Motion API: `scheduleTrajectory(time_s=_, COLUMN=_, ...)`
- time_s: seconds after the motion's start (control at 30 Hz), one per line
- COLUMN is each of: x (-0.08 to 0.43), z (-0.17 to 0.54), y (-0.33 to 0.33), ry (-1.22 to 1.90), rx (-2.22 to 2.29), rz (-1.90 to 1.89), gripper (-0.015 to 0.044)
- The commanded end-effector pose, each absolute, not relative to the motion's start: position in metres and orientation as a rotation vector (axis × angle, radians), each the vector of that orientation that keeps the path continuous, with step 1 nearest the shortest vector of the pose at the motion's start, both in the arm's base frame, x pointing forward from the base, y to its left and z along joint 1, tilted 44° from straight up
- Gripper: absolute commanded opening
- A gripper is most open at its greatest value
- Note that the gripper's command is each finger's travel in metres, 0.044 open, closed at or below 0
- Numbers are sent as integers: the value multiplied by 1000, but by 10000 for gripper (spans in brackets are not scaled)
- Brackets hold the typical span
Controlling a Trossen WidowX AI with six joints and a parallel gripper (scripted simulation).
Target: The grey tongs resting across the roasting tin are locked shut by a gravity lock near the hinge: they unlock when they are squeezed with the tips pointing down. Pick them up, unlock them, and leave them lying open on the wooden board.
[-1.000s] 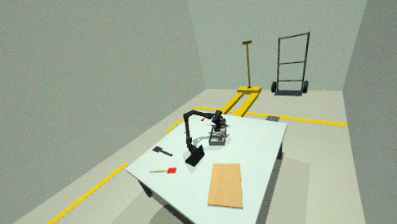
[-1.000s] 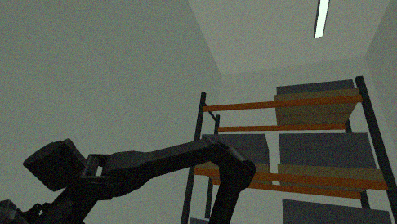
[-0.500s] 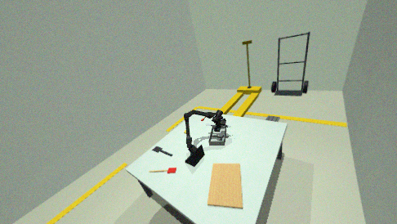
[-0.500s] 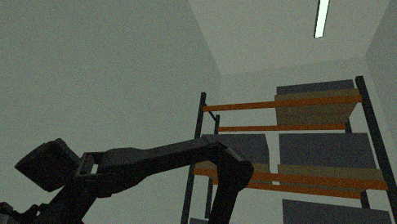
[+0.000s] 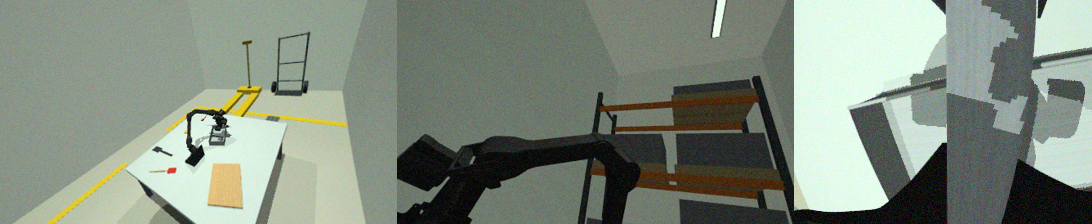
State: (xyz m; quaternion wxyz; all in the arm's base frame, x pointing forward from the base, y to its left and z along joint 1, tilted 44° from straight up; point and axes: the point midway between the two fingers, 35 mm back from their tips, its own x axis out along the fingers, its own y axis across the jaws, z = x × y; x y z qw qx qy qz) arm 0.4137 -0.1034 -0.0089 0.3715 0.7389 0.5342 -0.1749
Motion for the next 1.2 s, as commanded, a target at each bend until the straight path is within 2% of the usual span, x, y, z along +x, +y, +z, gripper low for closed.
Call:
scheduleTrajectory(time_s=0.0, x=414, z=-10, y=-105, ry=1410, rx=1857, rz=-469, gripper=-150)
scheduleTrajectory(time_s=0.67, x=402, z=-6, y=-104, ry=1673, rx=1684, rz=-553, gripper=-150)
scheduleTrajectory(time_s=1.17, x=394, z=-18, y=-122, ry=1675, rx=1713, rz=-610, gripper=-150)
